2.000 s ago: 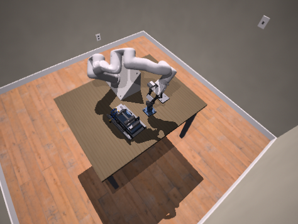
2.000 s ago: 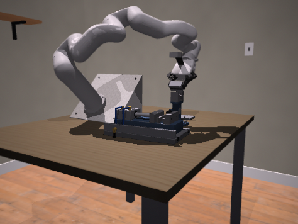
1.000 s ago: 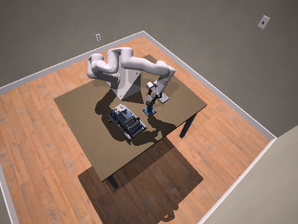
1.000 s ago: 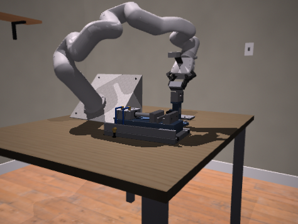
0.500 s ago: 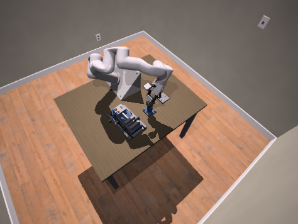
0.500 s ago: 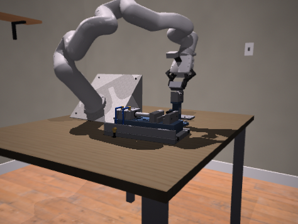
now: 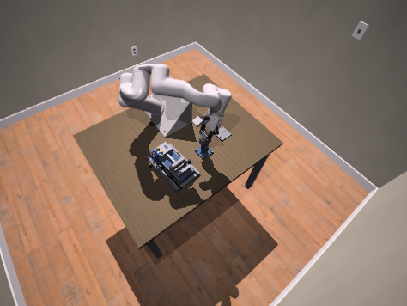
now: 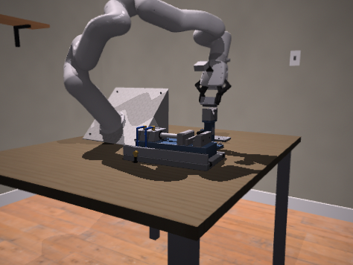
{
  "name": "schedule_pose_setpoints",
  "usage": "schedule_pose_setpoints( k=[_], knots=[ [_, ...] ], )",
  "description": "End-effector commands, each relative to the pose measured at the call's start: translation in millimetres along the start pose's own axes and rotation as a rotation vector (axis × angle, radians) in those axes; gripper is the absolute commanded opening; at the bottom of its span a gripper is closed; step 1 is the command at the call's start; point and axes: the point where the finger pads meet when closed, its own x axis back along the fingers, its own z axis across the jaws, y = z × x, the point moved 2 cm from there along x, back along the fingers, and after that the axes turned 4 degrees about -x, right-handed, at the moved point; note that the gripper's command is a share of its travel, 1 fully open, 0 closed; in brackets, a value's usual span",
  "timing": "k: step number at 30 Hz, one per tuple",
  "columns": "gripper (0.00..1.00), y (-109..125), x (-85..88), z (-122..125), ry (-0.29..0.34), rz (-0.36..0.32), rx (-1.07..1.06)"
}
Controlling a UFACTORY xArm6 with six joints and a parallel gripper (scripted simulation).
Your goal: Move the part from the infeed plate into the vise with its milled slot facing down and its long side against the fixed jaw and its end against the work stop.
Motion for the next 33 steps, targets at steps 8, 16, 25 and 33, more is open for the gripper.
schedule_pose_setpoints(
  k=[8,16,25,33],
  knots=[
    [0.0,-3.2,1.4,-0.7,0.003,-0.108,-0.001],
    [0.0,-5.7,1.0,-0.9,0.009,-0.186,0.0],
    [0.0,-8.1,0.4,-1.1,0.014,-0.264,0.0],
    [0.0,-9.7,-0.1,-1.2,0.018,-0.318,0.0]
  ],
)
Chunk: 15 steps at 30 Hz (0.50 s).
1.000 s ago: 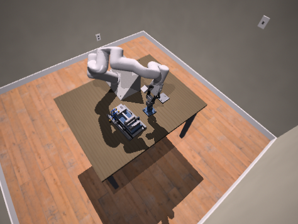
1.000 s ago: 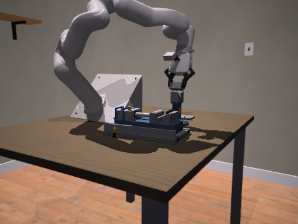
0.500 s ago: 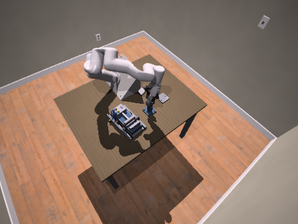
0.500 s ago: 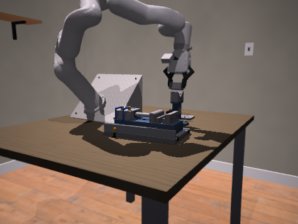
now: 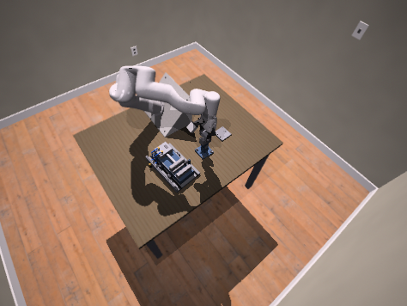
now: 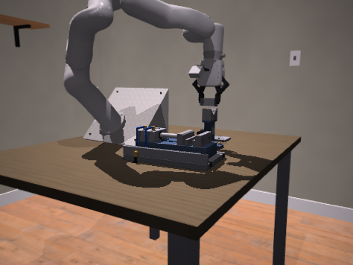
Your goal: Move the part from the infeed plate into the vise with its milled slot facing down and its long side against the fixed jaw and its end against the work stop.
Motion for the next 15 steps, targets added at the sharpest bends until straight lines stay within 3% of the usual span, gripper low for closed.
schedule_pose_setpoints(
  k=[1,15],
  knots=[
    [0.0,-0.1,1.8,-0.8,-0.003,-0.011,-0.001],
    [0.0,-2.1,1.7,-1.0,0.002,-0.076,-0.001]
  ],
)
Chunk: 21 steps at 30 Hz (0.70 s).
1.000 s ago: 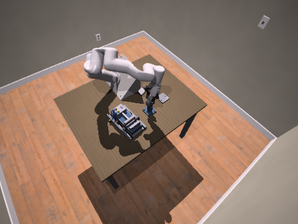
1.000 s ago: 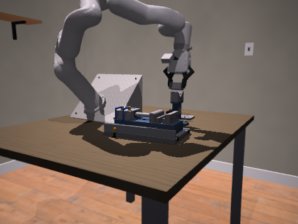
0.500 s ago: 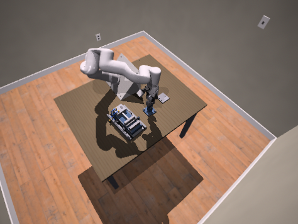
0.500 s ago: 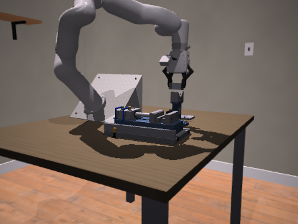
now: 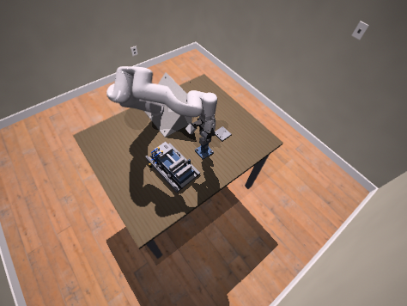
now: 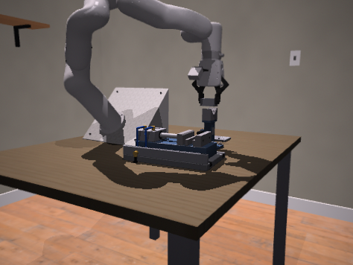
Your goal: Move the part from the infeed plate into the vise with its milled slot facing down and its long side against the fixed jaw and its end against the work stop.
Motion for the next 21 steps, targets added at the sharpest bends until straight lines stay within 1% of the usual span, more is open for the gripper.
schedule_pose_setpoints(
  k=[1,21],
  knots=[
    [0.0,-0.1,1.9,-0.9,-0.003,-0.011,-0.001],
    [0.0,-0.5,1.9,-0.9,-0.002,-0.023,-0.001]
  ],
)
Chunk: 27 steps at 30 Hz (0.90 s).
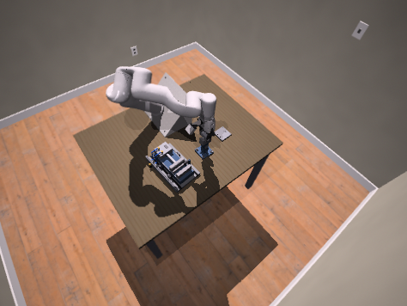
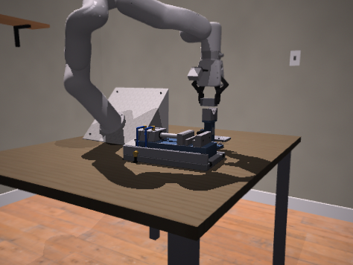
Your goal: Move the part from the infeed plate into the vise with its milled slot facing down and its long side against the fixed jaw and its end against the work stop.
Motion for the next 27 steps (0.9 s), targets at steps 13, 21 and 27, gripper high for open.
schedule_pose_setpoints(
  k=[13,21,27],
  knots=[
    [0.0,0.2,2.1,-0.9,-0.003,-0.003,-0.001],
    [0.0,0.2,4.3,-0.9,-0.003,-0.003,-0.001],
    [0.0,0.2,9.2,-0.9,-0.003,-0.003,-0.001]
  ],
)
